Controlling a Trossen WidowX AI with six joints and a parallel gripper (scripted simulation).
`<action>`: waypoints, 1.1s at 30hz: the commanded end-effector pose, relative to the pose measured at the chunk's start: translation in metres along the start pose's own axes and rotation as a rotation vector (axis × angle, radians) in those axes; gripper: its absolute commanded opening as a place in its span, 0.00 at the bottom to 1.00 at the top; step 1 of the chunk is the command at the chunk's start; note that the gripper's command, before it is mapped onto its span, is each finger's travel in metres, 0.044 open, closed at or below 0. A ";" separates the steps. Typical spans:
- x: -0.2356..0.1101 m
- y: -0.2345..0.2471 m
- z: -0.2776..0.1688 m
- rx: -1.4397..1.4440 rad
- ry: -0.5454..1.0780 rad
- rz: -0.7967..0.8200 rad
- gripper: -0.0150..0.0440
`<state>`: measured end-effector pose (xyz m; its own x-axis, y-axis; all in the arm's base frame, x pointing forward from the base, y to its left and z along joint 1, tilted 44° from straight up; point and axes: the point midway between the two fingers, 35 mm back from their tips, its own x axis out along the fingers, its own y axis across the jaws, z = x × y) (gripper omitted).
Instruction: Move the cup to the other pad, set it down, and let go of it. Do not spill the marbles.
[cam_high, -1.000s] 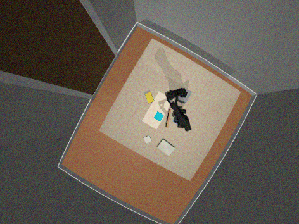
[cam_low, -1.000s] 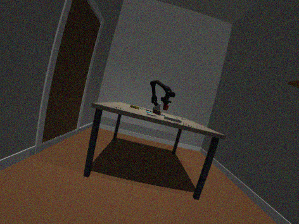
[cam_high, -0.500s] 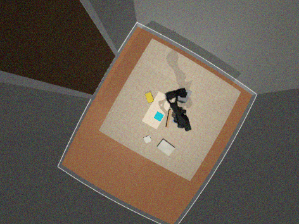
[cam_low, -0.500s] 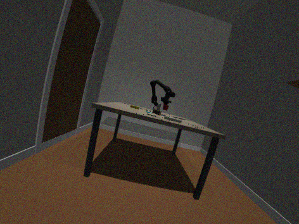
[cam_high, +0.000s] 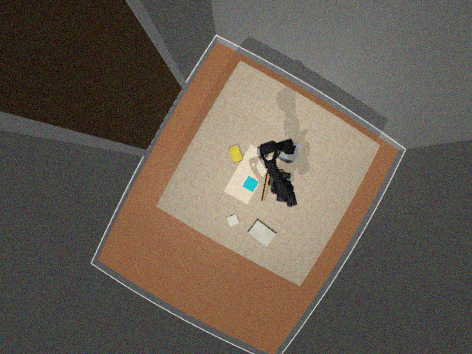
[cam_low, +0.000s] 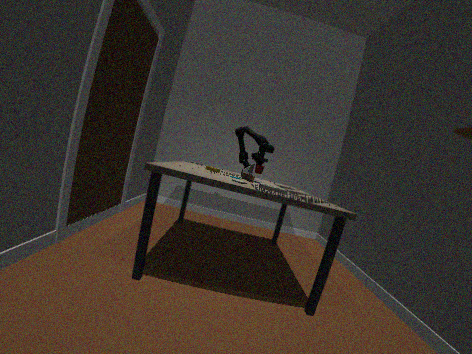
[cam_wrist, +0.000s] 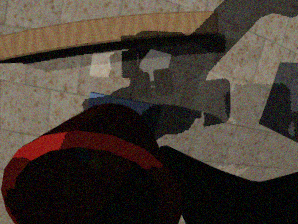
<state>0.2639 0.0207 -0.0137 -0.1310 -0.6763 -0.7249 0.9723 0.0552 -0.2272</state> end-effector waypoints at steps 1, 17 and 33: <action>-0.001 0.000 0.012 -0.003 -0.004 0.002 0.25; -0.001 -0.001 0.056 -0.002 -0.006 0.001 0.25; -0.002 -0.003 0.100 -0.002 -0.008 0.001 0.25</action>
<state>0.2782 -0.0445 0.0453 -0.1342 -0.6795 -0.7213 0.9715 0.0534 -0.2310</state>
